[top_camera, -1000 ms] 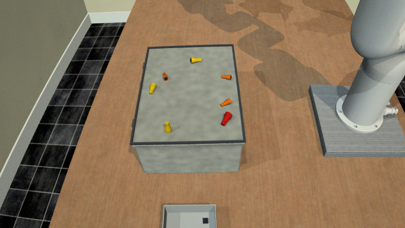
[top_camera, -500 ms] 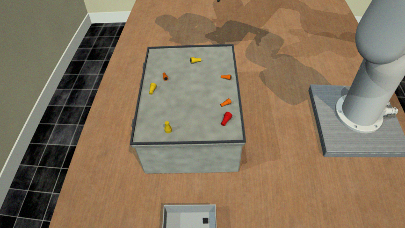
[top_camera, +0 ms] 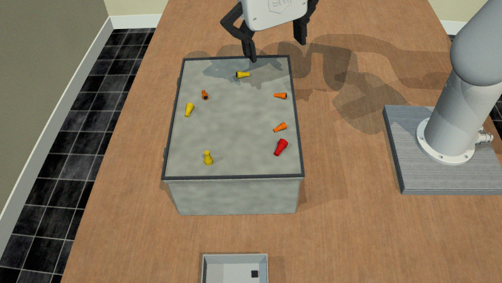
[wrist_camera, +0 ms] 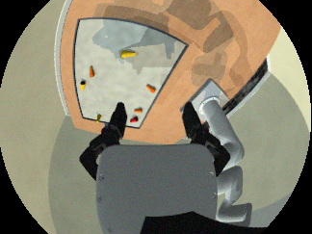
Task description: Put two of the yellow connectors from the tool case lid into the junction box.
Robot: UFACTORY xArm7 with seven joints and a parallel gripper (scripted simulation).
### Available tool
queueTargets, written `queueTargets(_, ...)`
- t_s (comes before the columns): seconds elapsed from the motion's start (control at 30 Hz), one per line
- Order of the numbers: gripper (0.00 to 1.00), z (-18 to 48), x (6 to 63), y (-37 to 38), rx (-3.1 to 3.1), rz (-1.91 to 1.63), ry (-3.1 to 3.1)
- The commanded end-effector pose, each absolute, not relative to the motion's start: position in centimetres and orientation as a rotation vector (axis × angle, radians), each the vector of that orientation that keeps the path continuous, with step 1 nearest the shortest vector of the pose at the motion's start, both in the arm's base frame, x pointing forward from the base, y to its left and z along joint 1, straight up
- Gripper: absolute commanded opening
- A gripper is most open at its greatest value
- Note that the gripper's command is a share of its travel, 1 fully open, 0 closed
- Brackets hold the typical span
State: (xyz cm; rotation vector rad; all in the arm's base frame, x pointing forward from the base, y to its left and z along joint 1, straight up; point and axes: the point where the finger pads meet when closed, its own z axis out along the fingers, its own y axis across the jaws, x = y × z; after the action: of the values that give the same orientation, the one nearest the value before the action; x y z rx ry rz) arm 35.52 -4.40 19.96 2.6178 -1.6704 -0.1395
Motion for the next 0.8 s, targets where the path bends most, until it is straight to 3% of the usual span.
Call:
queueTargets(0.0,1.00,19.0,36.0,0.4,2.740,-0.070,-1.512)
queueTargets(0.27,1.00,17.6,35.0,5.2,2.853,-0.006,-1.314)
queueTargets(0.77,1.00,17.5,34.9,5.6,2.861,0.000,-1.297)
